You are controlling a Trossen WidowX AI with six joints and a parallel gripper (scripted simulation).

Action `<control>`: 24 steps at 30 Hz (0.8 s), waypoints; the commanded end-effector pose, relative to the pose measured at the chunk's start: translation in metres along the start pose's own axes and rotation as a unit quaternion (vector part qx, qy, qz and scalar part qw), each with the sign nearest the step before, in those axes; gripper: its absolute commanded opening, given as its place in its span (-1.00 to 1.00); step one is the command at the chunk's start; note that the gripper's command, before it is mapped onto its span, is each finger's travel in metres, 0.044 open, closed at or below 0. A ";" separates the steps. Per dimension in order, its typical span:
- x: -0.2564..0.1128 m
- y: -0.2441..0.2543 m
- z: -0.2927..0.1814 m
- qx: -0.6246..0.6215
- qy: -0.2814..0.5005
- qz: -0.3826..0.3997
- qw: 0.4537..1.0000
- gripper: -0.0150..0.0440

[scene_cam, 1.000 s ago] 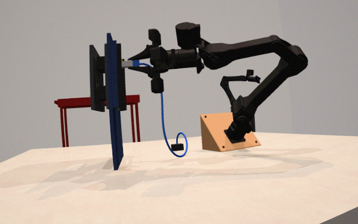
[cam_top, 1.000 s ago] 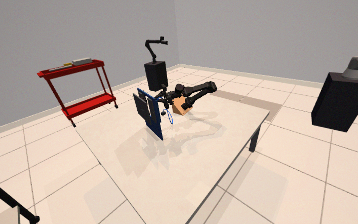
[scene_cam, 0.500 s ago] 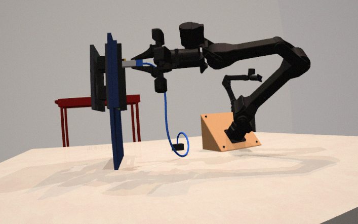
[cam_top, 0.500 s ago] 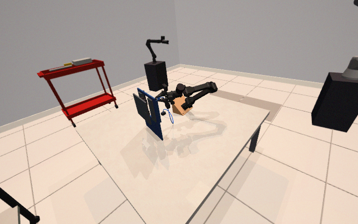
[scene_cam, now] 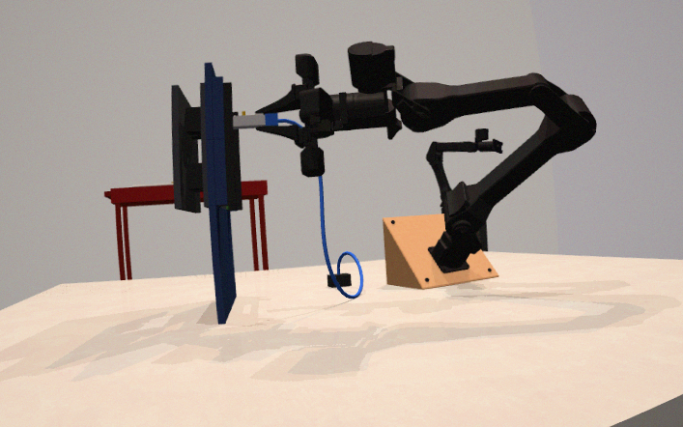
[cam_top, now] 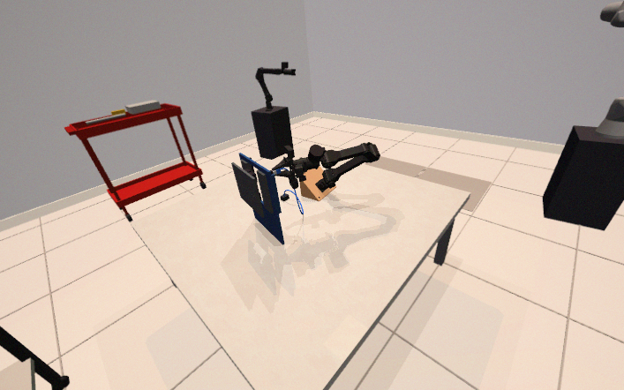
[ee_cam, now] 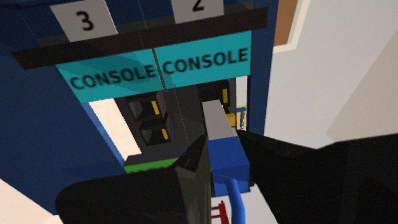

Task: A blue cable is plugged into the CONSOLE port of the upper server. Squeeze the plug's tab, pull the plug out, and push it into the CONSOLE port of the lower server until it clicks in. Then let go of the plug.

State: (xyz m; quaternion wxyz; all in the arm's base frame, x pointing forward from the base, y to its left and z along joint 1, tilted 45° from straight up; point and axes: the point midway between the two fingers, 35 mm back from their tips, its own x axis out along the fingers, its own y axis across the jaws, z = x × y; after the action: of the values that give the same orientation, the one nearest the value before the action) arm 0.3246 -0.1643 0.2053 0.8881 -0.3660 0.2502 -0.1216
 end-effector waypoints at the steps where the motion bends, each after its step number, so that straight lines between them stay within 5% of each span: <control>1: -0.003 0.001 -0.001 -0.002 0.000 0.000 1.000 -0.49; 24: -0.006 0.039 -0.001 -0.001 0.001 0.001 1.000 -0.49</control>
State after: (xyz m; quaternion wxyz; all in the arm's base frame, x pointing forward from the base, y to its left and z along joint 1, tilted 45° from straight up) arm 0.3208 -0.1439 0.1928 0.8880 -0.3692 0.2468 -0.1192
